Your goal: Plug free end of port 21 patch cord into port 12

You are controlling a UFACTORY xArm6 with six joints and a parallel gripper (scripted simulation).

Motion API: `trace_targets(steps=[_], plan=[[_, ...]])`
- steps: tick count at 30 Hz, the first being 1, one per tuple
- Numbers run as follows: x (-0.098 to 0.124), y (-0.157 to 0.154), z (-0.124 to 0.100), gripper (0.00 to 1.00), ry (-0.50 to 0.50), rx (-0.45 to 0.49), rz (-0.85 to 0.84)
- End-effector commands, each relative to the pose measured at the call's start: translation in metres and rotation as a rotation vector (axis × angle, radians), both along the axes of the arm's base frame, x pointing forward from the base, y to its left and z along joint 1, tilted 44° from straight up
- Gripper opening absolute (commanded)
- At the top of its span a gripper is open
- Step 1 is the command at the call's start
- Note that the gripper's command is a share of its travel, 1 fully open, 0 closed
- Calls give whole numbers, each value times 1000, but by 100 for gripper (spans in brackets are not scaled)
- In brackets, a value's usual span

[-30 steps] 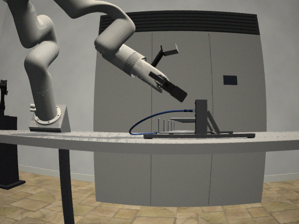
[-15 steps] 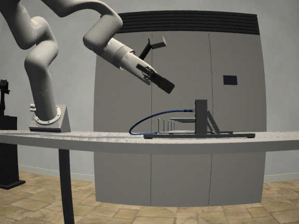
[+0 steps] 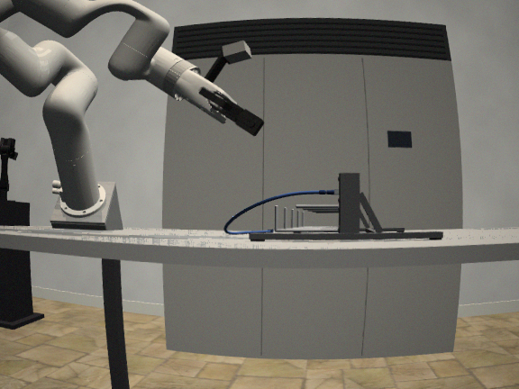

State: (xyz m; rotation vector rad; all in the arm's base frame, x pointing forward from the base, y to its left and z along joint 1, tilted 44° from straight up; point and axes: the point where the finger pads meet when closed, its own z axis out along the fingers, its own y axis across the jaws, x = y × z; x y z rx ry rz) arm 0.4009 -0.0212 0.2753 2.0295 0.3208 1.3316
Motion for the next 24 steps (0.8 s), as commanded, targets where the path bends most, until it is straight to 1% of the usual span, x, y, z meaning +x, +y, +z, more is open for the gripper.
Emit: trace_targets(steps=[1, 6, 9, 11, 13, 15, 21, 23, 24], plan=[[-8, 3, 5, 0, 3, -3, -8], [-8, 3, 5, 0, 2, 0, -10], [-3, 5, 7, 0, -6, 37, -26], [6, 8, 9, 0, -18, 97, -54], [19, 14, 12, 0, -36, 188, -99], [28, 19, 12, 0, -49, 251, -133], [57, 38, 8, 0, -86, 442, -249], [57, 38, 8, 0, -86, 442, -249], [68, 47, 3, 0, -100, 516, -301]])
